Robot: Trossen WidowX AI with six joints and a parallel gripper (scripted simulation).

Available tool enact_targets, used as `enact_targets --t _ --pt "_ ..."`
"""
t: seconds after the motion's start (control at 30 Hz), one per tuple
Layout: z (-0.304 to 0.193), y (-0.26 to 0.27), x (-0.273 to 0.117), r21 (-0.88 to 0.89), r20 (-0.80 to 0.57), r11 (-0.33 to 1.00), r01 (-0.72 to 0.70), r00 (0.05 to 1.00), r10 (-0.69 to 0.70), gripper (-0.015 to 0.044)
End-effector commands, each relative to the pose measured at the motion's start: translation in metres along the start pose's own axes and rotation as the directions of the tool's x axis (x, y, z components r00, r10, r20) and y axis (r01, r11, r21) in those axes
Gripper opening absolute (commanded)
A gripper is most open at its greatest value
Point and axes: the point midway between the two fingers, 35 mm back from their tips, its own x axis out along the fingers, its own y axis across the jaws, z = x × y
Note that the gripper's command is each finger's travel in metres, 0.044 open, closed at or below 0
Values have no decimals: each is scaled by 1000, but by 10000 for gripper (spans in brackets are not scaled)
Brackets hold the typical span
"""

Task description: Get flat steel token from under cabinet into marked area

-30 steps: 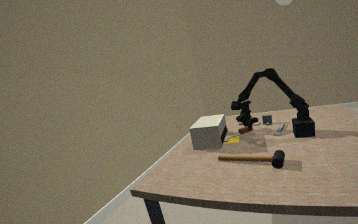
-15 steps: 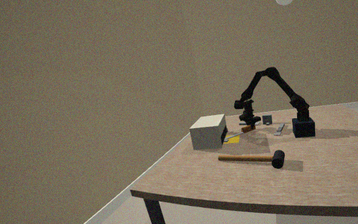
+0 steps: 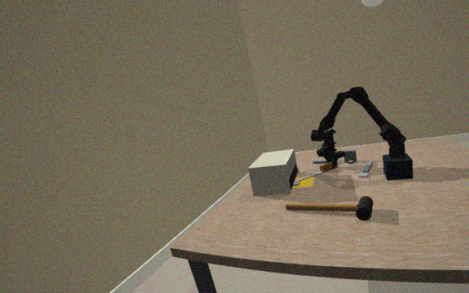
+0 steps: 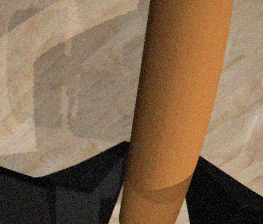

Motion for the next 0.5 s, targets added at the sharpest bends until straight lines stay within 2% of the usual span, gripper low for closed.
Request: enact_targets --t 0.0,0.47 --pt "-9 1 1 0 -1 1000 -5 1000 5 0" --pt "-34 -1 1 0 -3 1000 -5 1000 5 0"
